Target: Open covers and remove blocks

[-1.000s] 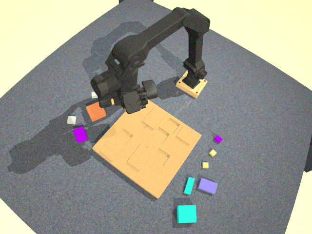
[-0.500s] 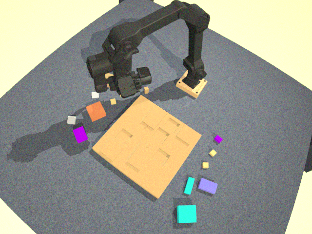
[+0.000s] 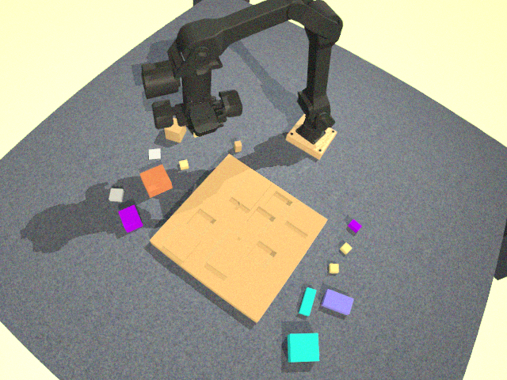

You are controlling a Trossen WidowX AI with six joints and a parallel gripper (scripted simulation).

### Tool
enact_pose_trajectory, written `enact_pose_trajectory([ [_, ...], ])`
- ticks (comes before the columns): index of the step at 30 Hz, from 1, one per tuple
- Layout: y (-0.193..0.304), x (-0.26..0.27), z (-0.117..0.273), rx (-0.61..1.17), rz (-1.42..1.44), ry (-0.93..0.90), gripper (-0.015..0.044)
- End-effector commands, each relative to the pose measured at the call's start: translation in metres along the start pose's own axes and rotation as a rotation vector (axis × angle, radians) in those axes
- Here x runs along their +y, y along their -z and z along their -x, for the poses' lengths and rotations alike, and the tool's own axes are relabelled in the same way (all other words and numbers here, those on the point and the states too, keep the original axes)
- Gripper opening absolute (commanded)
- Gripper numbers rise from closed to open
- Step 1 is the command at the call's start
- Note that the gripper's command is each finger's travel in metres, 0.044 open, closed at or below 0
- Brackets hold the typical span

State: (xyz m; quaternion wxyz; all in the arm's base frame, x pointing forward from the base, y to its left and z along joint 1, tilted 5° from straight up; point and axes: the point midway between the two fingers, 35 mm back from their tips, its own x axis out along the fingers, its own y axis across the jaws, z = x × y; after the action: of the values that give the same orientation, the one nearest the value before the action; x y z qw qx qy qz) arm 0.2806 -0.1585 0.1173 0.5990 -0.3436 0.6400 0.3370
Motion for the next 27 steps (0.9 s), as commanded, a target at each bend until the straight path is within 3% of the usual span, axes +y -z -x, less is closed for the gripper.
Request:
enact_pose_trajectory([
  [1,0.016,0.005,-0.002,0.006,0.003,-0.003,0.008],
  [27,0.025,0.004,-0.034,0.007,0.003,-0.004,0.008],
])
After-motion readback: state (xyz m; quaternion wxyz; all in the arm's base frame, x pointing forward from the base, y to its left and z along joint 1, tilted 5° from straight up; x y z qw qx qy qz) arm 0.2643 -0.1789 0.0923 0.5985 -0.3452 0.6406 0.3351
